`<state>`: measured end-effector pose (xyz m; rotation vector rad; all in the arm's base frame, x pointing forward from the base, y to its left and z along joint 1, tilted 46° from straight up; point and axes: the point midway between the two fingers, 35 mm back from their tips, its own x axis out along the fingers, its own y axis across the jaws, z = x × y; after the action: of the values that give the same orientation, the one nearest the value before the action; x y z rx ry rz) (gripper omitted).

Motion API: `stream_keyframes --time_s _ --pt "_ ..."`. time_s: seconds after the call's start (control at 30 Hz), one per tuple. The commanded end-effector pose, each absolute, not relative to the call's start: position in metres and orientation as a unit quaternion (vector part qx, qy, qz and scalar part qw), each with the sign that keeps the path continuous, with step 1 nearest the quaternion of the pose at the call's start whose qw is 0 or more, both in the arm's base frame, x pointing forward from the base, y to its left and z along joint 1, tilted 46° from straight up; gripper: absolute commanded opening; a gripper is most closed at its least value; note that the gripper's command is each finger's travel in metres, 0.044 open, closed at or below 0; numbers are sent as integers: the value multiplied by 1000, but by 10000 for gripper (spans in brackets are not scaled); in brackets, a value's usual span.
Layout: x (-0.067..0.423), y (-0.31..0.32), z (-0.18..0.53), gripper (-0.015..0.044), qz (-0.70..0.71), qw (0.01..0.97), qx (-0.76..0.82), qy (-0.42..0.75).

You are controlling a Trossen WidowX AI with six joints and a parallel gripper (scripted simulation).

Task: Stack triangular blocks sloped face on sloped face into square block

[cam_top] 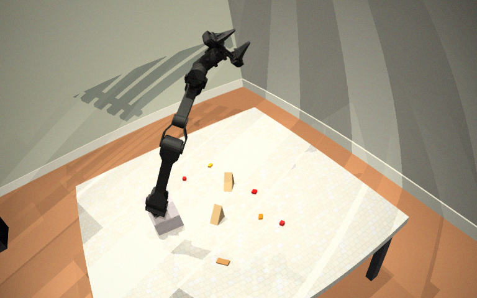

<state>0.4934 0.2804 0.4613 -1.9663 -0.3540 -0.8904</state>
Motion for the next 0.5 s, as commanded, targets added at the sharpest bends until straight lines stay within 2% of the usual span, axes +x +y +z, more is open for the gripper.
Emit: stream_keyframes --time_s 0.0,0.03,0.27,0.47 --pt "495 281 460 426 -357 464 -798 -145" --pt "501 282 454 440 -344 478 -795 -149" --pt "563 287 370 440 -172 660 -718 -138" --pt "588 283 320 440 -94 760 -636 -95"
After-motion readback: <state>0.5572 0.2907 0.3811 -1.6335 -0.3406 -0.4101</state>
